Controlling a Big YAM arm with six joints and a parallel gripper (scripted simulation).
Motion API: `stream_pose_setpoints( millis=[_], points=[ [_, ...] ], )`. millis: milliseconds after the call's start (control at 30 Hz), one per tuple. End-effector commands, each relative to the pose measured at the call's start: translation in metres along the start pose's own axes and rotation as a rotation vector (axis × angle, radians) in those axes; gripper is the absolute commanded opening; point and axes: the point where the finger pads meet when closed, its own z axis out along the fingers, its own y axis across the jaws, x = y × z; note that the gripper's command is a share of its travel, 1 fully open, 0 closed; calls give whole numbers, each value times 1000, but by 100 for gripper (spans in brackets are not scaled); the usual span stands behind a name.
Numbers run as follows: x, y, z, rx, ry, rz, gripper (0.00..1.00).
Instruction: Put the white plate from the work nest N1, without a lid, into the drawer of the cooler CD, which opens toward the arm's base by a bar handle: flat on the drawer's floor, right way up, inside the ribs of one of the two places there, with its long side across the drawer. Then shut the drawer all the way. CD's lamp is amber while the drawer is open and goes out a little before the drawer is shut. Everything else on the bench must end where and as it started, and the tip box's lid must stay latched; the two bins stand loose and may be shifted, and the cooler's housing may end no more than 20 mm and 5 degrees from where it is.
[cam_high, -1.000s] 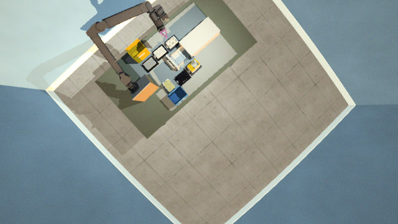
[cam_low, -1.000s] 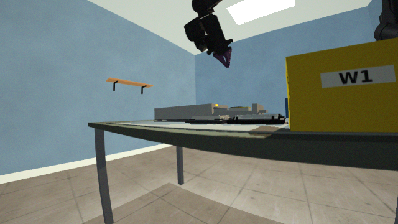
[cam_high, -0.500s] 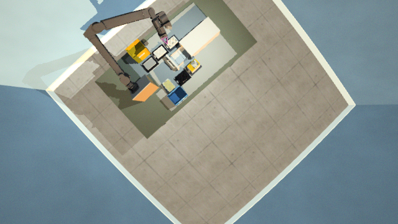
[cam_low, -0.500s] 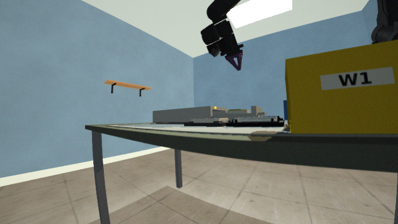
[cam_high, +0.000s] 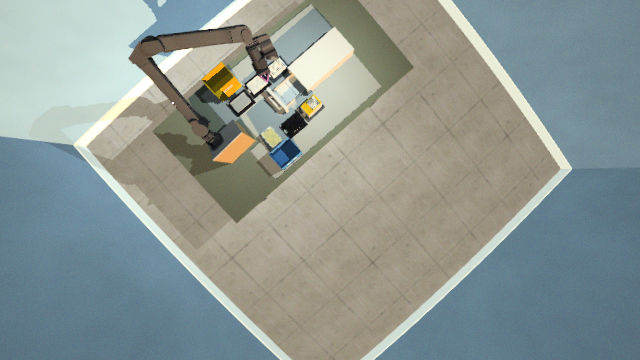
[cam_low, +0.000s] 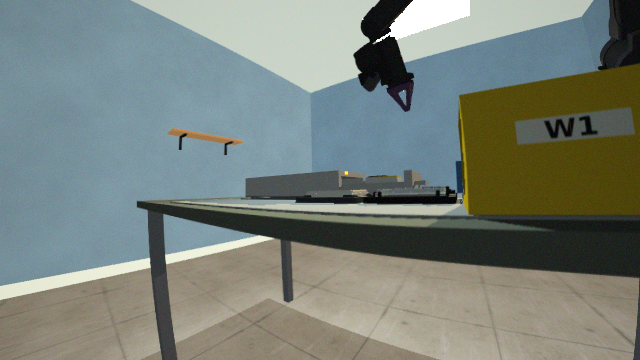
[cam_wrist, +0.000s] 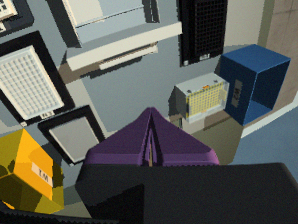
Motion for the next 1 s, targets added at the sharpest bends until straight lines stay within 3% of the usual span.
stream_pose_setpoints(
  millis=[0,67,133,200,267,333,433,500,600,767,967],
  points=[
    [4,-12,-8,-52,-36,-64,0],
    [11,-18,-9,-67,-42,-73,0],
    [19,-24,-7,-129,-44,-96,0],
    [25,-29,-5,-145,-48,-104,0],
    [33,-35,-3,-206,-61,-126,0],
    [38,-39,-2,-224,-65,-133,0],
    [51,-47,0,-301,-93,-161,0],
    [51,-47,0,-301,-93,-161,0],
    [61,-53,1,-375,-132,-188,0],
    [66,-42,10,-378,-97,-210,0],
    [58,-50,1,-372,-117,-191,0]
  ],
)
